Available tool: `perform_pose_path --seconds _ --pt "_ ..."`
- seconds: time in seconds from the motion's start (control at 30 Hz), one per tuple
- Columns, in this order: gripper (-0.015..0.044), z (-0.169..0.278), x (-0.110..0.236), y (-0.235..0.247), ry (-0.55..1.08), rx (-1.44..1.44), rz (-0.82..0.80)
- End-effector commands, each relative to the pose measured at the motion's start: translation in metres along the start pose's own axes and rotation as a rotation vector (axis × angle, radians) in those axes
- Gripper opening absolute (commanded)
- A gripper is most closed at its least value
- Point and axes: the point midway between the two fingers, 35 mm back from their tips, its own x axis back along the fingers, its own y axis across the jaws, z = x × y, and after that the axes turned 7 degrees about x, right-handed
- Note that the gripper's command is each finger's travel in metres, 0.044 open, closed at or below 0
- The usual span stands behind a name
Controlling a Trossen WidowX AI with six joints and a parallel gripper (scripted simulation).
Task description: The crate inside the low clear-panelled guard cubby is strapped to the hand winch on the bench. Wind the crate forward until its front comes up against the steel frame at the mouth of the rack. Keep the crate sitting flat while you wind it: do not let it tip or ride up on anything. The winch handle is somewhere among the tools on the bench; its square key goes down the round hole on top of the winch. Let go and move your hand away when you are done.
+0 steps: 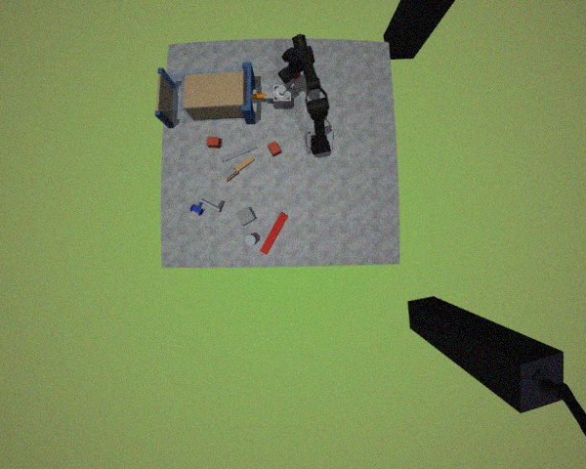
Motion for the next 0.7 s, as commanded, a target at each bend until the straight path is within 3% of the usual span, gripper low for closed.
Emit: perform_pose_path --seconds 0.0,0.67 --pt "0.0000 -0.015 -0.007 0.005 -0.016 0.015 -0.007" --pt "0.0000 -0.036 -0.016 0.016 -0.018 0.016 -0.008"
